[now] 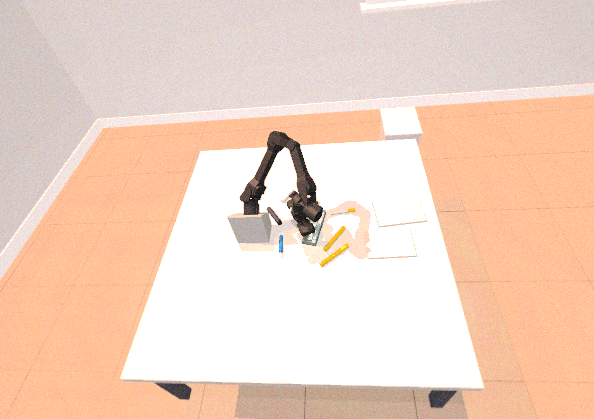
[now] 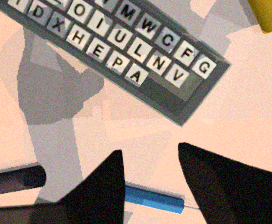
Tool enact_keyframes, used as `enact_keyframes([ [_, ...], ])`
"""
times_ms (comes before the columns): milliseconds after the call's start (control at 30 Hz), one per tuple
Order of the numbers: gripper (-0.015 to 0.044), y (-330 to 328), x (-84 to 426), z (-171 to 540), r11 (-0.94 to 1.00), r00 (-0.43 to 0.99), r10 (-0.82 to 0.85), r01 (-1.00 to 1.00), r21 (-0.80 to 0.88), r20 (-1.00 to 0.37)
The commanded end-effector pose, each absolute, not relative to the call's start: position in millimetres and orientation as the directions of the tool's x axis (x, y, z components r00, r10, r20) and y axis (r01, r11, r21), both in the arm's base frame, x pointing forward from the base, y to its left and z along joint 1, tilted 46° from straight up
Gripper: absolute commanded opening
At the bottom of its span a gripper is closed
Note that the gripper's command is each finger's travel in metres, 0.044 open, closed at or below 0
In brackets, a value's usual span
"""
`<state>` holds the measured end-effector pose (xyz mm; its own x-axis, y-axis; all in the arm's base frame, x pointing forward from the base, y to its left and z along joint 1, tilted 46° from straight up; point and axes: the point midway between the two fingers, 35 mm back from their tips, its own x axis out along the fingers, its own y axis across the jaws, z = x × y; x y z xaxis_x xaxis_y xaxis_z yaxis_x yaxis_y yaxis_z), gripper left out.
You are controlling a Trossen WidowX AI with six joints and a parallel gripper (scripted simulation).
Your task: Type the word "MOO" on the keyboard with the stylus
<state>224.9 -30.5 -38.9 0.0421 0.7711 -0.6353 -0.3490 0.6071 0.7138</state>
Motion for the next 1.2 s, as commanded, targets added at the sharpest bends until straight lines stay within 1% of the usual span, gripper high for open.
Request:
enact_keyframes([
  [0,0.0150,-56,180,-80,0.352,0.028,0.856,-0.764,0.541,-0.517],
  [300,0.0150,-57,146,-102,0.198,0.061,0.918,-0.926,0.321,-0.391],
  [633,0.0150,-50,120,-115,0.103,0.114,0.958,-0.993,-0.057,-0.264],
  [1167,0.0150,-51,121,-117,0.101,0.116,0.958,-0.993,-0.068,-0.261],
])
